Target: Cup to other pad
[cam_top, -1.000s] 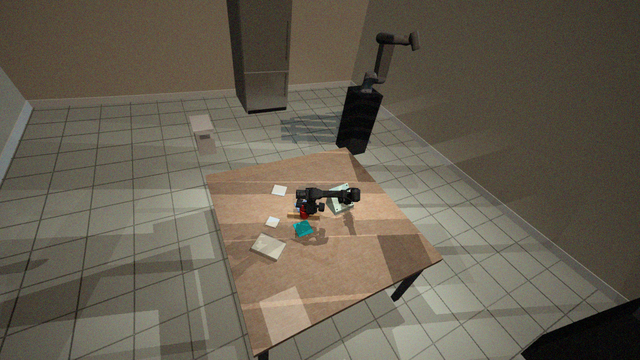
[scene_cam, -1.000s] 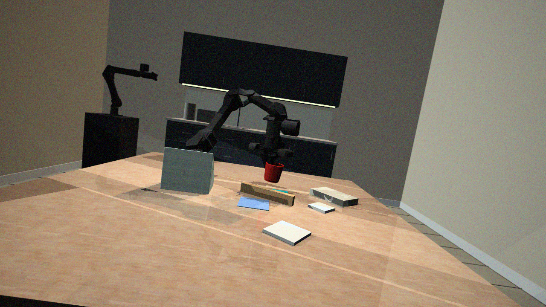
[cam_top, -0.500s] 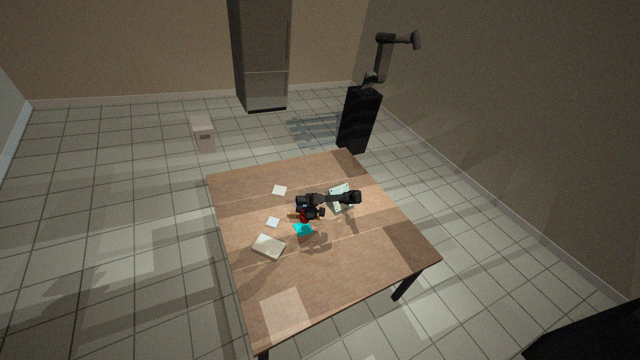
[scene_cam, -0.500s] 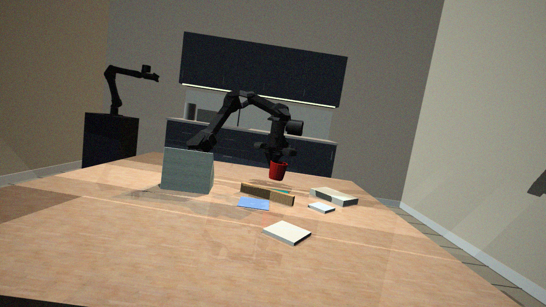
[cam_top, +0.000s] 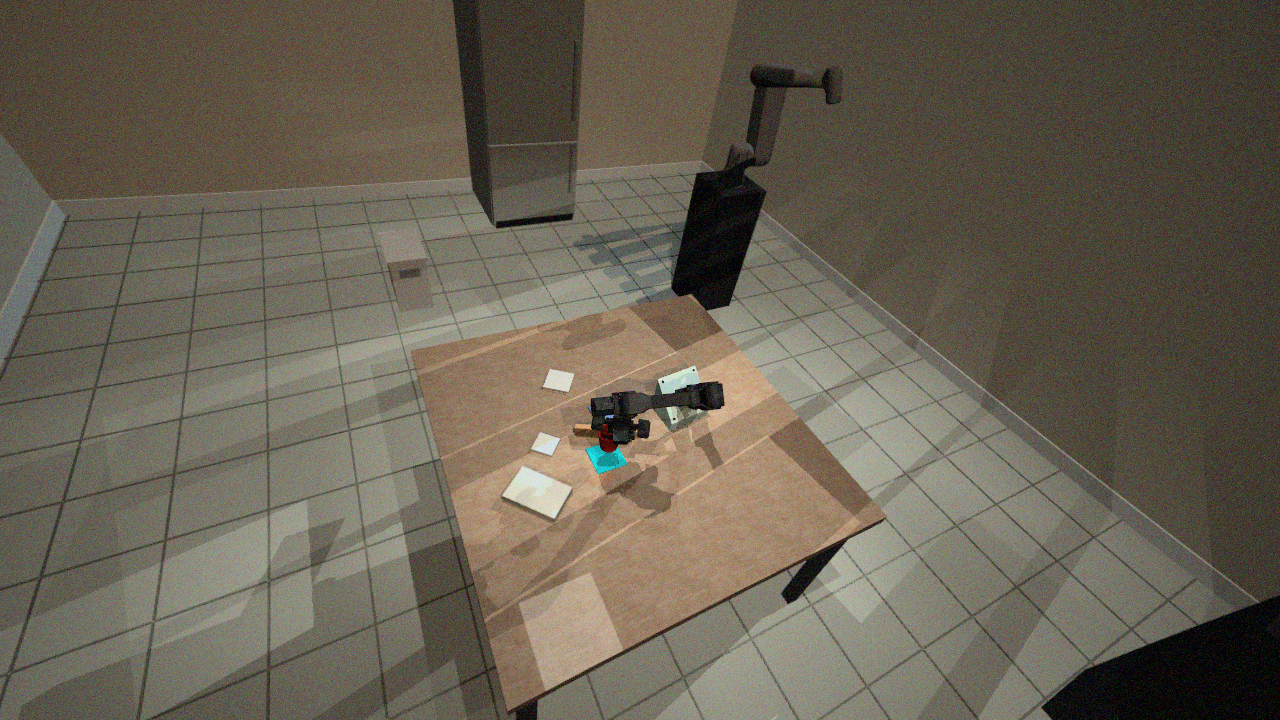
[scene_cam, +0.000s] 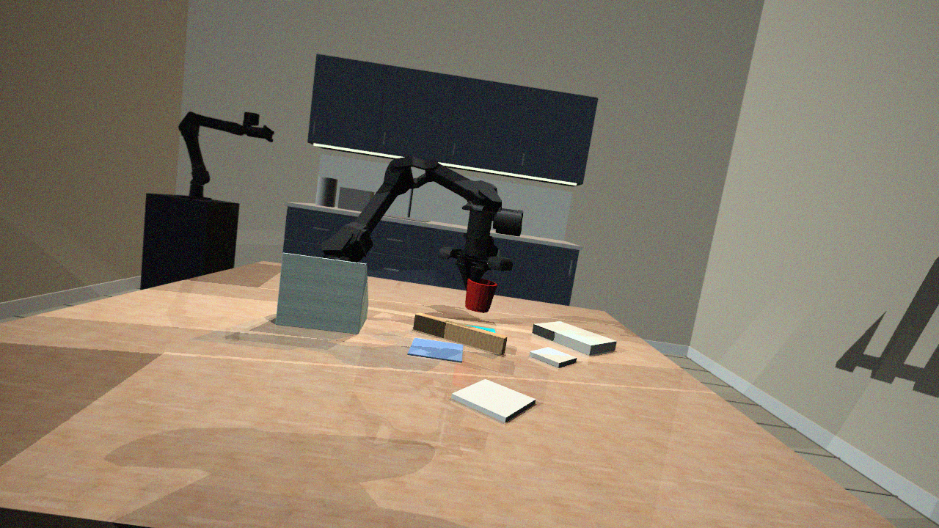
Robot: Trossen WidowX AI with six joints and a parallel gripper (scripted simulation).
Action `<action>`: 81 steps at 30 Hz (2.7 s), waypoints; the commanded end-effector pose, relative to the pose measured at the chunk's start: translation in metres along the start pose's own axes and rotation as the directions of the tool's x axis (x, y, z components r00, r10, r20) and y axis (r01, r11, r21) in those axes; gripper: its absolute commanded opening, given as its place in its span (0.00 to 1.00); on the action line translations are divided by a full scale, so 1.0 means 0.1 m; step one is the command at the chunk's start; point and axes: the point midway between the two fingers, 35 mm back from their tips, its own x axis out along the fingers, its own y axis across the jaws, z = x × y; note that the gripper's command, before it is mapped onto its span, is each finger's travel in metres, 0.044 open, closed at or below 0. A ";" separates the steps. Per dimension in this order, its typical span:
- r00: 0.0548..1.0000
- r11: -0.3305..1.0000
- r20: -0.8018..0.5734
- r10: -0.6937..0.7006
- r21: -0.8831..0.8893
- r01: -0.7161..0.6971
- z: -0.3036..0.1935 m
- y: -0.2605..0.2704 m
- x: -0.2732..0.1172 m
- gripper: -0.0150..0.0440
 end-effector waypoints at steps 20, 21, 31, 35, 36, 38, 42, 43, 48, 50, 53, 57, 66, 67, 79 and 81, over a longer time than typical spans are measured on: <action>1.000 1.000 0.001 0.007 0.005 -0.007 0.01 0.01 0.37 0.25; 1.000 1.000 0.001 0.007 0.005 -0.007 0.01 0.01 0.39 0.25; 1.000 1.000 0.002 0.008 0.005 -0.008 0.01 0.03 0.54 0.25; 1.000 1.000 0.002 0.008 0.005 -0.008 0.01 0.03 0.55 0.25; 1.000 1.000 0.001 0.004 0.000 -0.004 0.01 0.02 0.52 0.25; 1.000 1.000 0.001 0.004 0.000 -0.004 0.01 0.02 0.52 0.25; 1.000 1.000 0.001 0.004 0.000 -0.004 0.01 0.02 0.52 0.25; 1.000 1.000 0.001 0.004 0.000 -0.004 0.01 0.02 0.52 0.25; 1.000 1.000 0.001 0.004 0.000 -0.004 0.01 0.02 0.52 0.30; 1.000 1.000 0.001 0.004 0.000 -0.004 0.01 0.02 0.52 0.39; 1.000 1.000 0.001 0.004 0.000 -0.004 0.01 0.02 0.52 0.47; 1.000 1.000 0.001 0.004 0.000 -0.004 0.01 0.02 0.52 0.47; 1.000 1.000 0.000 0.004 0.001 -0.004 0.01 0.01 0.42 0.47; 1.000 1.000 0.000 0.004 0.001 -0.004 0.01 0.01 0.41 0.47; 1.000 1.000 0.000 0.005 0.003 -0.005 0.01 0.00 0.23 0.47; 1.000 1.000 0.000 0.005 0.003 -0.005 0.01 0.00 0.20 0.47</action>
